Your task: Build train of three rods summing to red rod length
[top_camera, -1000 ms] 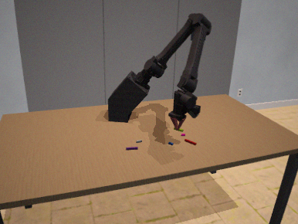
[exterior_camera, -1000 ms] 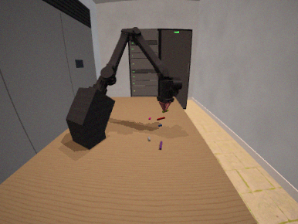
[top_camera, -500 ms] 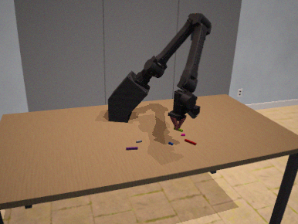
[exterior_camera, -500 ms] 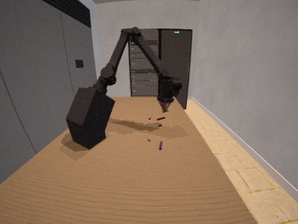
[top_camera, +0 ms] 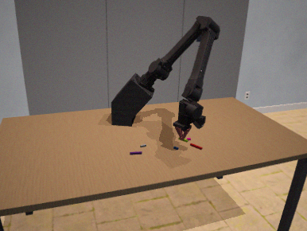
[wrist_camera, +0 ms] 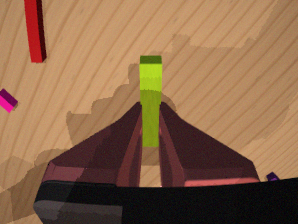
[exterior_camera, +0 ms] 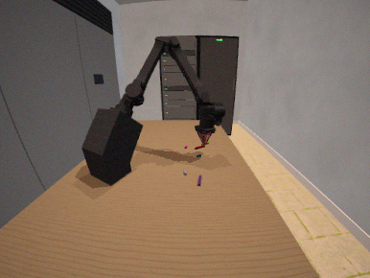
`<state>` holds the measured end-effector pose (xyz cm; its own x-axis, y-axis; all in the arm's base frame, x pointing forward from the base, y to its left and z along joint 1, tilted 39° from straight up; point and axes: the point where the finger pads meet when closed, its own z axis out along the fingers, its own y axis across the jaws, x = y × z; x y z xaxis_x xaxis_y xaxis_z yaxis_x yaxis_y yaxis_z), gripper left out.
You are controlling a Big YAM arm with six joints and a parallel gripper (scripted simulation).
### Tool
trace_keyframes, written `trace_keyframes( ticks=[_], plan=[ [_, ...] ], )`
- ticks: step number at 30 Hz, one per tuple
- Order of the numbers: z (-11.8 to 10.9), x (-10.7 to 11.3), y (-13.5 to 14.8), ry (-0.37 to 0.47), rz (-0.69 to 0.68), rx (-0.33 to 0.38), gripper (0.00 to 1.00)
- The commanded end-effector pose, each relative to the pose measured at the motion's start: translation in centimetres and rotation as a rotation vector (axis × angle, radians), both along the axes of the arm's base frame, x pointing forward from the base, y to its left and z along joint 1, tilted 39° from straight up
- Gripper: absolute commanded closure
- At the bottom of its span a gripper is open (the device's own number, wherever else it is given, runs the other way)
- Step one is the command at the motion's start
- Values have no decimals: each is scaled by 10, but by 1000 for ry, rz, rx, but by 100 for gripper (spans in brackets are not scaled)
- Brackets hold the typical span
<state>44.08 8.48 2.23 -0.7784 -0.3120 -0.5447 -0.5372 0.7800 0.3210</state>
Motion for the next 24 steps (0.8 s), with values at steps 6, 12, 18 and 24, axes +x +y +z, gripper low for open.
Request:
trace_keyframes(
  ticks=[6, 12, 18, 24],
  plan=[
    [-18, 19, 20, -7, -12, 9, 95],
    [-34, 24, 31, -5, -12, 10, 95],
    [-40, 25, 33, -2, -15, 10, 95],
    [-34, 26, 31, -11, -19, 11, 95]
  ],
)
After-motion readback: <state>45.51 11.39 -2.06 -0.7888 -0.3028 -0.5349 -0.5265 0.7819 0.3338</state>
